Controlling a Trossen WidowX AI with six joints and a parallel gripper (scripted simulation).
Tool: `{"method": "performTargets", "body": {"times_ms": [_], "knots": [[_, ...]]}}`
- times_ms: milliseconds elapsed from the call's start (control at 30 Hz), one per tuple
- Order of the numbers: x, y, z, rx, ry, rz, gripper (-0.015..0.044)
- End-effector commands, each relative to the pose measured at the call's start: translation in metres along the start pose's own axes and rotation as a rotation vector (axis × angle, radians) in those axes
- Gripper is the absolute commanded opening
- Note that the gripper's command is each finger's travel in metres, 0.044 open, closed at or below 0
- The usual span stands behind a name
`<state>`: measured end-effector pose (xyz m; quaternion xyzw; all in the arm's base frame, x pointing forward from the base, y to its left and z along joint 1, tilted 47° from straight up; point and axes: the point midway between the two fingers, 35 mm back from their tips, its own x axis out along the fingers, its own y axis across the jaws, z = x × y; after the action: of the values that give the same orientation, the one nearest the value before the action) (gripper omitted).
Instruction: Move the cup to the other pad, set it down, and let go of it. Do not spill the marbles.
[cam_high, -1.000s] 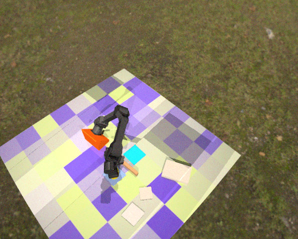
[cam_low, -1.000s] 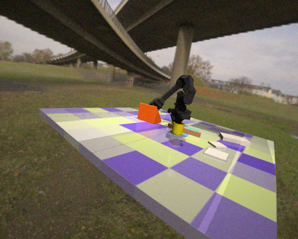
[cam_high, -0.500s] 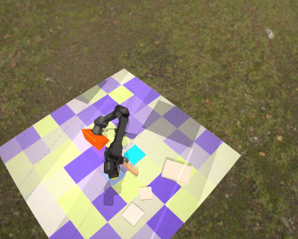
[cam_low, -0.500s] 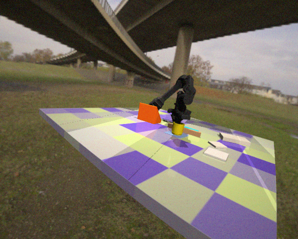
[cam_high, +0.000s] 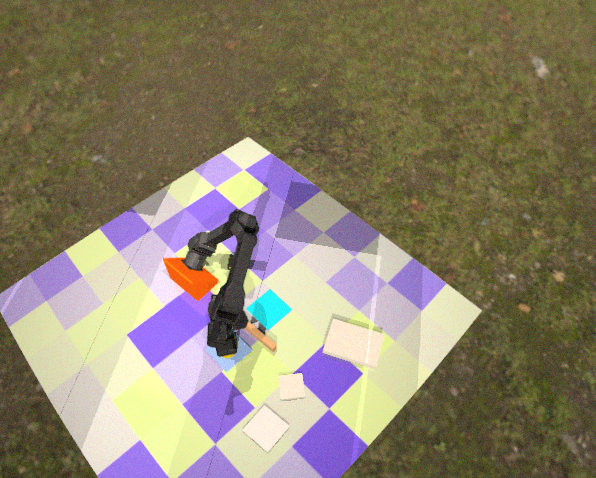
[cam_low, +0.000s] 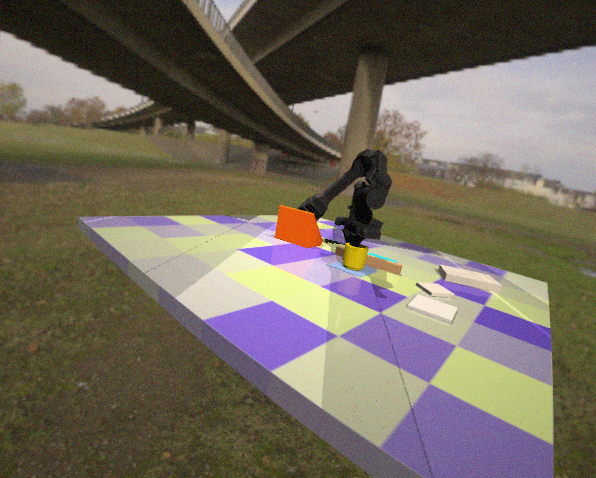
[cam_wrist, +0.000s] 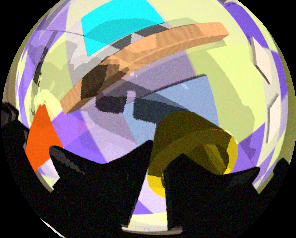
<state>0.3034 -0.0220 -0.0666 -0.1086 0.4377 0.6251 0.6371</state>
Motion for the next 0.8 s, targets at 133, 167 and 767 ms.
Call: {"method": "performTargets", "body": {"times_ms": [133,167,767], "knots": [[-0.023,-0.002,0.0,-0.003,0.002,-0.004,0.0],[-0.026,-0.002,0.0,-0.002,0.002,-0.004,0.0],[-0.051,0.001,0.0,0.008,-0.005,-0.001,0.0]]}}
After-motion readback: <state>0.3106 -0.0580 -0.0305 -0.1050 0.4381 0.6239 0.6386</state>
